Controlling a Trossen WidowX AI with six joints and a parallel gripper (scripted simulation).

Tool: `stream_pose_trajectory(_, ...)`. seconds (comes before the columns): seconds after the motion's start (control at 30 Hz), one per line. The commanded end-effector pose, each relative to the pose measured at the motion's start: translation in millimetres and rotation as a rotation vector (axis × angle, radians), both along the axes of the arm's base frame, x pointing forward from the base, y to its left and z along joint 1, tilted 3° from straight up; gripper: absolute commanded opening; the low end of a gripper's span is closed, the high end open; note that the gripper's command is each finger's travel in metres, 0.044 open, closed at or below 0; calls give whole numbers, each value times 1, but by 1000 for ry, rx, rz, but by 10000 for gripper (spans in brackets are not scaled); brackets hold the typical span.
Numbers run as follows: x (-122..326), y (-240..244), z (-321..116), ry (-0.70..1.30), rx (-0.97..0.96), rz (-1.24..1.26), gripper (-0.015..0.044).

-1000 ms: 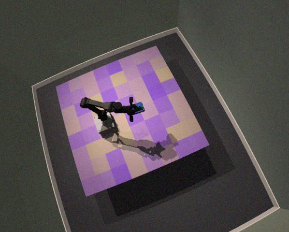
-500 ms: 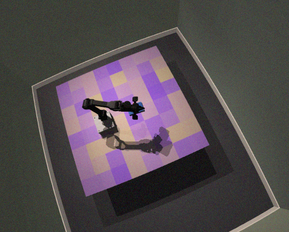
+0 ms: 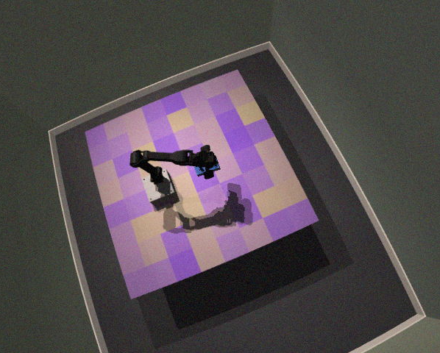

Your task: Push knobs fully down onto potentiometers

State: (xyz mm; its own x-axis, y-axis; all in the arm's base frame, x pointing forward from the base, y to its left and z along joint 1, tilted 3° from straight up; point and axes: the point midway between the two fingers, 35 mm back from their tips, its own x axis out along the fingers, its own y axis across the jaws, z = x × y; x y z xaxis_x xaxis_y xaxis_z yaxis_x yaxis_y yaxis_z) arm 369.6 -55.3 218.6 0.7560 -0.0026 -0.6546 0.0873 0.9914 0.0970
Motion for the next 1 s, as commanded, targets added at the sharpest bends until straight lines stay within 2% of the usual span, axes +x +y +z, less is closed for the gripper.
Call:
stream_pose_trajectory(0.0, -4, 11, -21, 87, -54, 70, 0)
stream_pose_trajectory(0.97, -72, 81, -135, 660, -403, 730, 0)
